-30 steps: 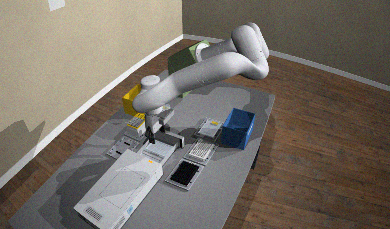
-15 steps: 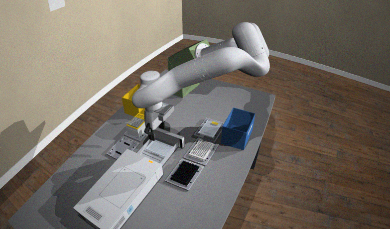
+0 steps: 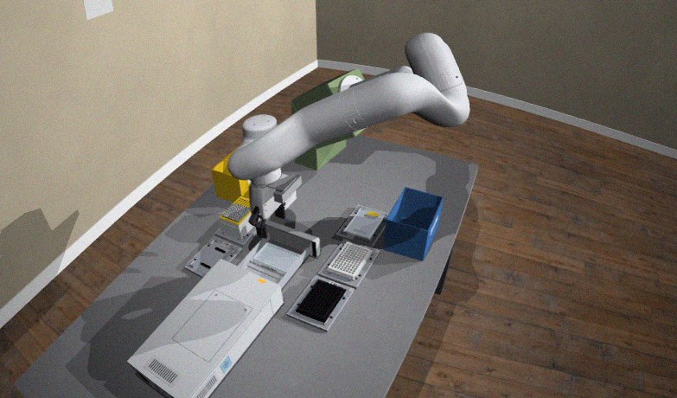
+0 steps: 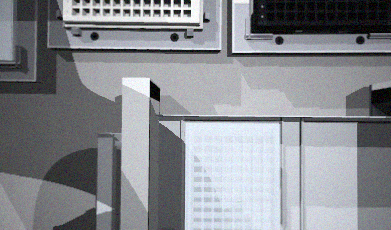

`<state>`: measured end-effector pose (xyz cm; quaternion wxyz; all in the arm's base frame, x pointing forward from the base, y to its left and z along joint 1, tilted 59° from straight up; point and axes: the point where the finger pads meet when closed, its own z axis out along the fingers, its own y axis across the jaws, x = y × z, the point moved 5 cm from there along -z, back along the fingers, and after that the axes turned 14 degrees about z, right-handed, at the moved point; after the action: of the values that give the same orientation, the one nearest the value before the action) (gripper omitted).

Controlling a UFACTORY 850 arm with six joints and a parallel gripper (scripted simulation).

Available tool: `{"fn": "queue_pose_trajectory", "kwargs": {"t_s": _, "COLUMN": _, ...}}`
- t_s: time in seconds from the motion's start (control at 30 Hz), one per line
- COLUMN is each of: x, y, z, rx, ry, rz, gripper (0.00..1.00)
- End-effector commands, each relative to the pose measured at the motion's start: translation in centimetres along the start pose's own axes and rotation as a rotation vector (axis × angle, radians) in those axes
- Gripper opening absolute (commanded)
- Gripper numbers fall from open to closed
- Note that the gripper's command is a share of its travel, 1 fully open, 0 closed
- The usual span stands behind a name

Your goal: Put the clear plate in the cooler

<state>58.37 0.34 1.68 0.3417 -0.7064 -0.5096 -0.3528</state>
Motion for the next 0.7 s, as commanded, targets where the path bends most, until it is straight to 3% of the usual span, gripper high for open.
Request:
{"fn": "queue_pose_trajectory", "kwargs": {"t_s": 0.0, "x": 0.0, "y": 0.0, "z": -0.4, "rx": -0.001, "ry": 0.000, "rz": 0.000, "gripper": 1.00}}
{"fn": "queue_pose_trajectory", "kwargs": {"t_s": 0.23, "x": 0.0, "y": 0.0, "z": -0.9, "rx": -0.001, "ry": 0.000, "rz": 0.000, "gripper": 1.00}}
{"fn": "queue_pose_trajectory", "kwargs": {"t_s": 0.27, "x": -0.1, "y": -0.4, "z": -0.8, "rx": -0.001, "ry": 0.000, "rz": 0.000, "gripper": 0.00}}
{"fn": "queue_pose_trajectory", "kwargs": {"t_s": 0.67, "x": -1.3, "y": -5.2, "z": 0.0, "rx": -0.001, "ry": 0.000, "rz": 0.000, "gripper": 0.00}}
